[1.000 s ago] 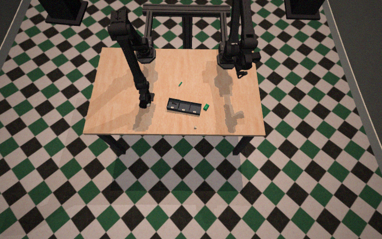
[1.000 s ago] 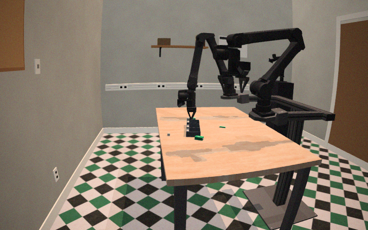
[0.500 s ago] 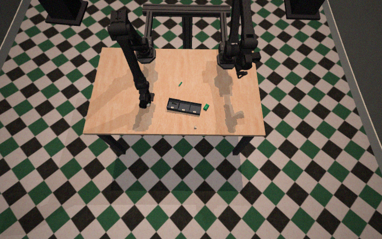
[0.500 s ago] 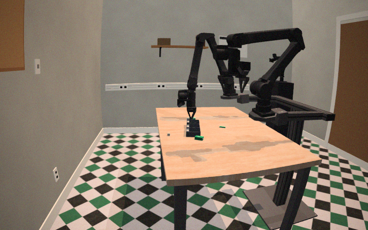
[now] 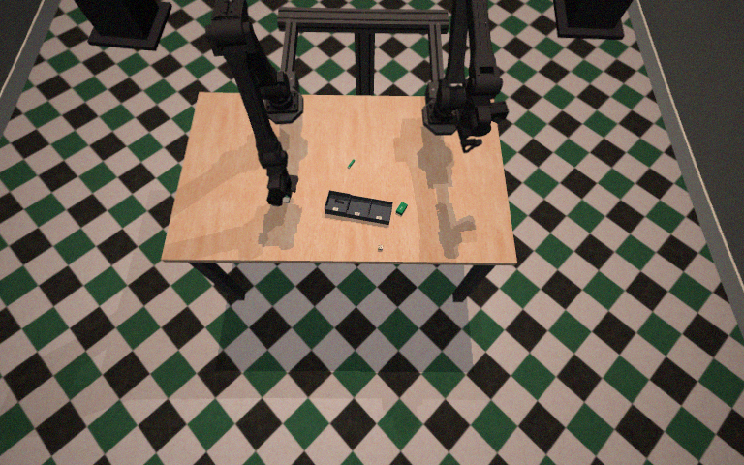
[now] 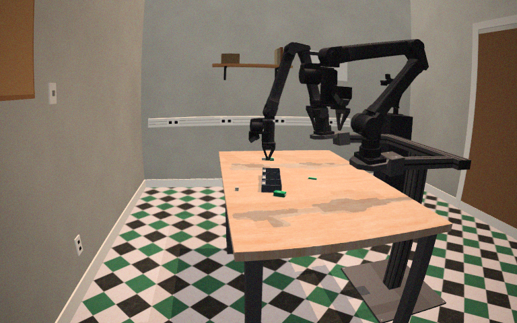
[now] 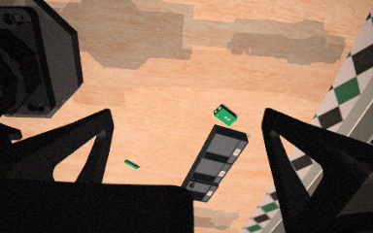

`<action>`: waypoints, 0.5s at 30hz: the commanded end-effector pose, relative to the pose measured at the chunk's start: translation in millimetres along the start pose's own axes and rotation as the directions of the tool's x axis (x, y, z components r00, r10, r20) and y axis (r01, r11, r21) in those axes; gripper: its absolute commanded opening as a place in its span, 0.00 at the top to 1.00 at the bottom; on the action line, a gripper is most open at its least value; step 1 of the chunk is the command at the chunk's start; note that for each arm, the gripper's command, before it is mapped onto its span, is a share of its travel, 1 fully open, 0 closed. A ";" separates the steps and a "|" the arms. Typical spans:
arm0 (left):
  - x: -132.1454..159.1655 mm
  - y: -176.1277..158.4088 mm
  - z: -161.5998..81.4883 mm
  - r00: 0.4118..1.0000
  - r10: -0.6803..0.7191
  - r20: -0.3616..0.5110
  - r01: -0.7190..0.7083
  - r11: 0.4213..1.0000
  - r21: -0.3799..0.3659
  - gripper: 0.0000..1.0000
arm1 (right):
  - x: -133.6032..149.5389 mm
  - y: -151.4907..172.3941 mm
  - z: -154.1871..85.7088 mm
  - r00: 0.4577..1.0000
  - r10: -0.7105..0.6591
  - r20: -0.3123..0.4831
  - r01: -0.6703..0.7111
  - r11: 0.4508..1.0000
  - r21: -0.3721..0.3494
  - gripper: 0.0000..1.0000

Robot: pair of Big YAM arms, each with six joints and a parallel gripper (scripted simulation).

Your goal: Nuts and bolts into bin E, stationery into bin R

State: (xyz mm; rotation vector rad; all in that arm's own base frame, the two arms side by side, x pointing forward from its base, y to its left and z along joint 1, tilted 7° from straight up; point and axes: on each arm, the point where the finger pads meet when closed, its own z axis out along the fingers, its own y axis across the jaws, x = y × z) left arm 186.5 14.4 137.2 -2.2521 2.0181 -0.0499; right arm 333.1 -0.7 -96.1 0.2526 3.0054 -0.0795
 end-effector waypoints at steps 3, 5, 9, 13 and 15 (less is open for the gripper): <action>-1.3 1.6 -2.4 1.000 -0.016 -0.002 0.016 1.000 0.003 0.00 | -1.0 4.6 -21.6 1.000 -0.002 0.002 0.002 1.000 -0.001 0.82; -1.3 1.6 -2.4 1.000 -0.016 -0.002 0.016 1.000 0.003 0.00 | 0.6 4.4 -25.3 1.000 -0.002 -0.001 0.002 1.000 0.000 0.82; -1.3 1.6 -2.4 1.000 -0.016 -0.002 0.016 1.000 0.003 0.00 | 13.2 1.8 -15.0 0.999 -0.004 -0.040 0.004 1.000 0.009 0.82; -1.3 1.6 -2.4 1.000 -0.016 -0.002 0.016 1.000 0.003 0.00 | 7.1 3.5 -16.0 1.000 -0.006 -0.026 0.006 1.000 0.006 0.82; -1.3 1.6 -2.4 1.000 -0.016 -0.002 0.016 1.000 0.003 0.00 | 6.9 4.1 -16.2 1.000 -0.006 -0.023 0.006 1.000 0.005 0.82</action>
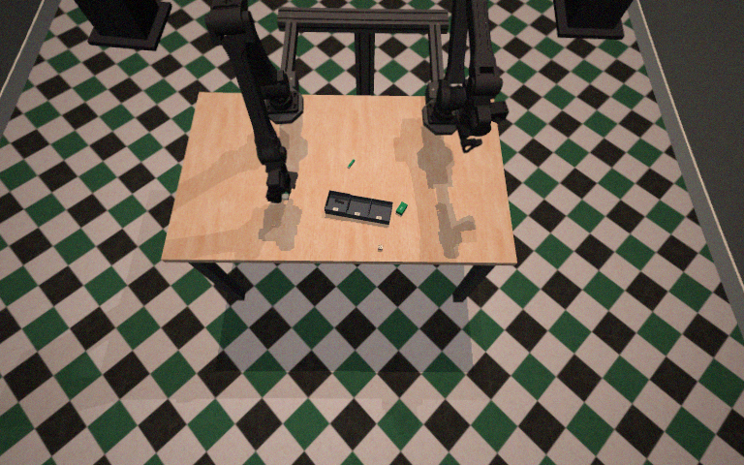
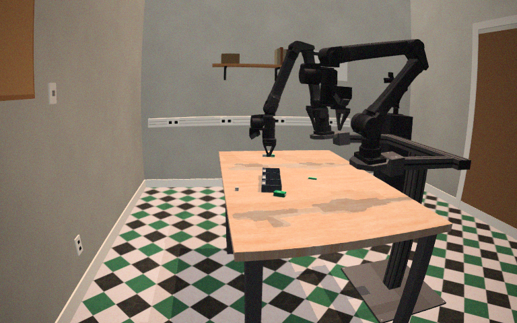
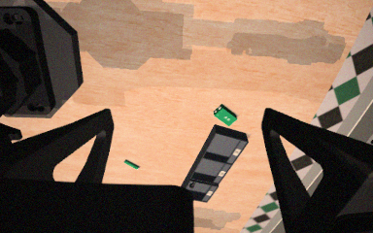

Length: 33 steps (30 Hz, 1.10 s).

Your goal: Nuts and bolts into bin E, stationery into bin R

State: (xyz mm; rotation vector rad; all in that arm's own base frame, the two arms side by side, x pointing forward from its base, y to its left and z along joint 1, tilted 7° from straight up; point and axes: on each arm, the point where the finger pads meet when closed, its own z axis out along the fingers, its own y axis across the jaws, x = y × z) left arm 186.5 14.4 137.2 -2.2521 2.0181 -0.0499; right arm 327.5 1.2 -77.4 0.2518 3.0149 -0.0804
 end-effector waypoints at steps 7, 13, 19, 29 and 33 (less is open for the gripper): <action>-1.3 1.6 -2.4 1.000 -0.016 -0.002 0.016 1.000 0.003 0.00 | 4.4 3.8 3.6 1.000 -0.004 -0.014 0.004 1.000 0.004 0.82; -1.3 1.6 -2.4 1.000 -0.016 -0.002 0.016 1.000 0.003 0.00 | 5.2 4.0 4.1 1.000 -0.004 -0.014 0.005 1.000 0.004 0.82; -1.3 1.6 -2.4 1.000 -0.016 -0.002 0.016 1.000 0.003 0.00 | -8.4 36.8 1.2 1.000 -0.002 0.002 0.002 1.000 0.002 0.82; -1.3 1.6 -2.4 1.000 -0.016 -0.002 0.016 1.000 0.003 0.00 | -7.1 92.8 1.1 1.000 -0.002 0.003 0.002 1.000 0.001 0.82; -1.3 1.6 -2.4 1.000 -0.016 -0.002 0.016 1.000 0.003 0.00 | -6.7 111.4 1.0 1.000 -0.002 0.004 0.002 1.000 0.000 0.82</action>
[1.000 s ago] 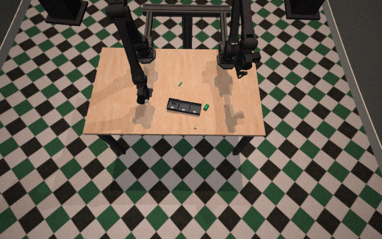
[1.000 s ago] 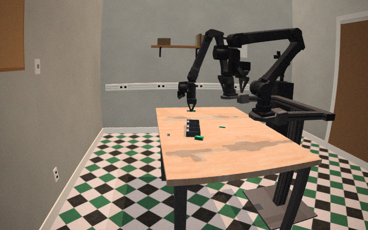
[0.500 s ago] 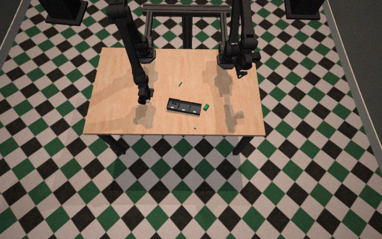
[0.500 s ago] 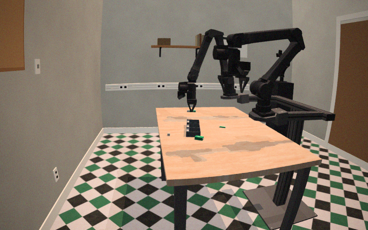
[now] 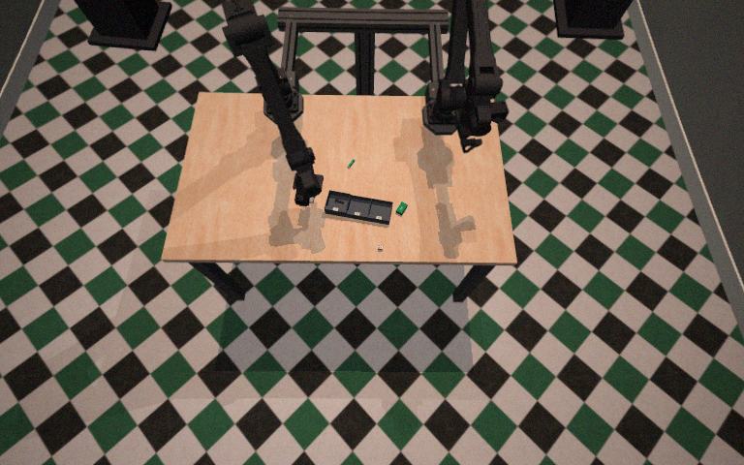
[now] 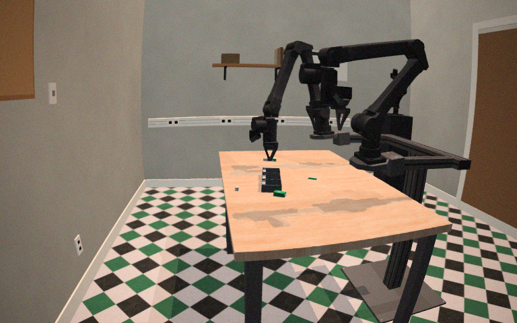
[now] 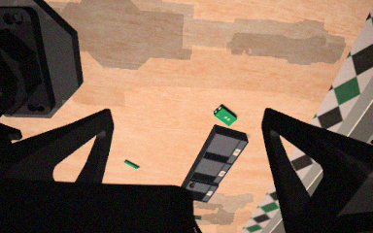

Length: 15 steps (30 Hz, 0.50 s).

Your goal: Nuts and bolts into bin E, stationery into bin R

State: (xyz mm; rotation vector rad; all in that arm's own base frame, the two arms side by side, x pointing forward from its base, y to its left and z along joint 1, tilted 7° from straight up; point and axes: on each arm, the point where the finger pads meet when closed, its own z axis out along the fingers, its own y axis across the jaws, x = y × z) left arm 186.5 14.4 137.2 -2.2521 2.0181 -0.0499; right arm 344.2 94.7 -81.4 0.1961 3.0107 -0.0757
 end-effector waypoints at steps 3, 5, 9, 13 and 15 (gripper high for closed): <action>-1.3 1.6 -2.4 1.000 -0.016 -0.002 0.016 1.000 0.003 0.00 | -6.7 34.8 1.2 0.999 0.034 -0.005 -0.034 0.999 0.005 0.82; -1.3 1.6 -2.4 1.000 -0.016 -0.002 0.016 1.000 0.003 0.00 | -6.8 47.2 1.2 0.999 0.034 -0.005 -0.034 0.999 0.005 0.82; -1.3 1.6 -2.4 1.000 -0.016 -0.002 0.016 1.000 0.003 0.00 | -7.1 72.1 1.3 0.999 0.034 -0.004 -0.034 0.999 0.004 0.82; -1.3 1.6 -2.4 1.000 -0.016 -0.002 0.016 1.000 0.003 0.00 | -7.3 90.7 1.2 0.999 0.034 -0.004 -0.034 0.999 0.003 0.82; -1.3 1.6 -2.4 1.000 -0.016 -0.002 0.016 1.000 0.003 0.00 | -7.3 96.9 1.2 0.999 0.034 -0.003 -0.034 0.999 0.003 0.82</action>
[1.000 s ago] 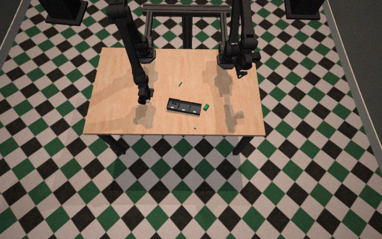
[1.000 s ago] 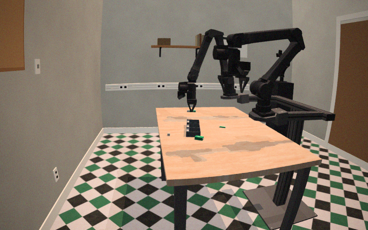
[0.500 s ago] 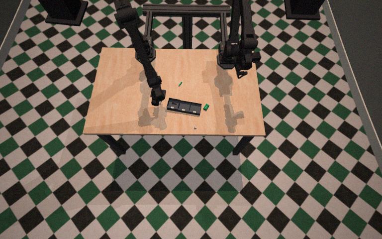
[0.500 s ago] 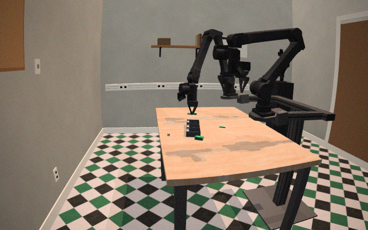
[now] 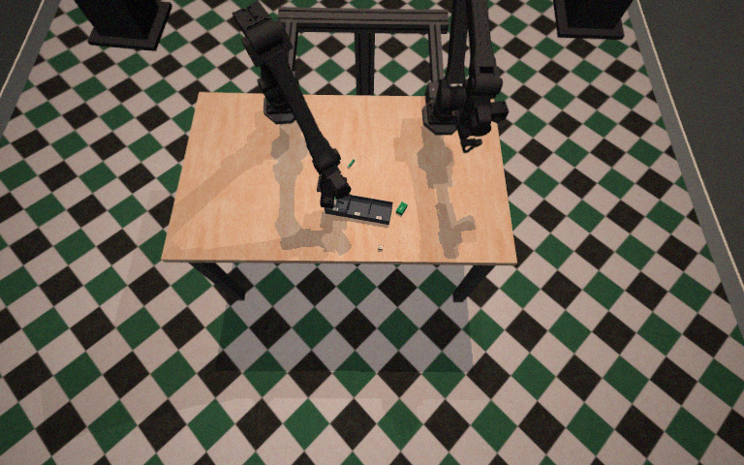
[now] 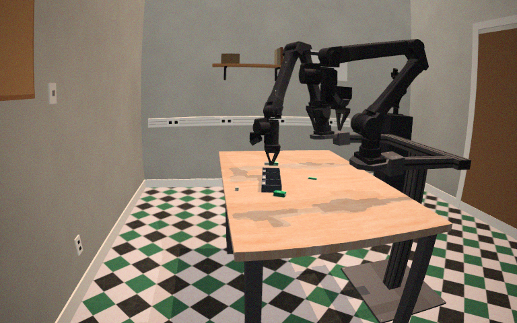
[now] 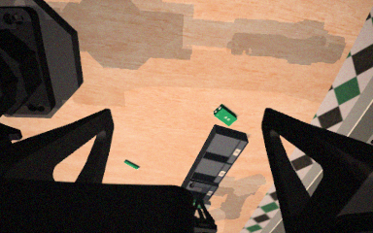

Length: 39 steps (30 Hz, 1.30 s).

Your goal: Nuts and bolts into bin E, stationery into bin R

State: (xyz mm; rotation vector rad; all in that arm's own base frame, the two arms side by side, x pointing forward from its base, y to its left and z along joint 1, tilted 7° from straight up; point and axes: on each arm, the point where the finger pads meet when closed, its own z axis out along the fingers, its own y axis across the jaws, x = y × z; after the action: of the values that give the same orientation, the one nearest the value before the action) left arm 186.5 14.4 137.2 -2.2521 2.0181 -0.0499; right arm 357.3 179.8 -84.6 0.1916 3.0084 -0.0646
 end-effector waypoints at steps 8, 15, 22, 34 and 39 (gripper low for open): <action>-1.3 1.6 -2.4 1.000 -0.016 -0.002 0.016 1.000 0.003 0.00 | -6.1 60.4 1.8 0.957 -0.291 -0.004 0.291 0.957 0.004 0.82; -1.3 1.6 -2.4 1.000 -0.016 -0.002 0.016 1.000 0.003 0.00 | -6.6 97.4 2.0 0.889 -0.457 0.003 0.457 0.889 -0.002 0.82; -1.3 1.6 -2.4 1.000 -0.016 -0.002 0.016 1.000 0.003 0.00 | -14.8 99.9 3.3 0.771 -0.637 0.013 0.637 0.771 -0.006 0.82; -1.3 1.6 -2.4 1.000 -0.016 -0.002 0.016 1.000 0.003 0.00 | -11.9 103.0 2.9 0.536 -0.844 0.019 0.844 0.536 -0.001 0.82; -1.3 1.6 -2.4 1.000 -0.016 -0.002 0.016 1.000 0.003 0.00 | -5.9 90.0 7.3 0.416 -0.909 0.012 0.909 0.416 -0.002 0.82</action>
State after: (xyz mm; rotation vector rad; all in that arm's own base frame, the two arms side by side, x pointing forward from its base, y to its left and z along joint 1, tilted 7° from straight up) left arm 186.5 14.4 137.2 -2.2521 2.0181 -0.0499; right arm 373.7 276.8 -88.7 -1.3029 2.7379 -0.1364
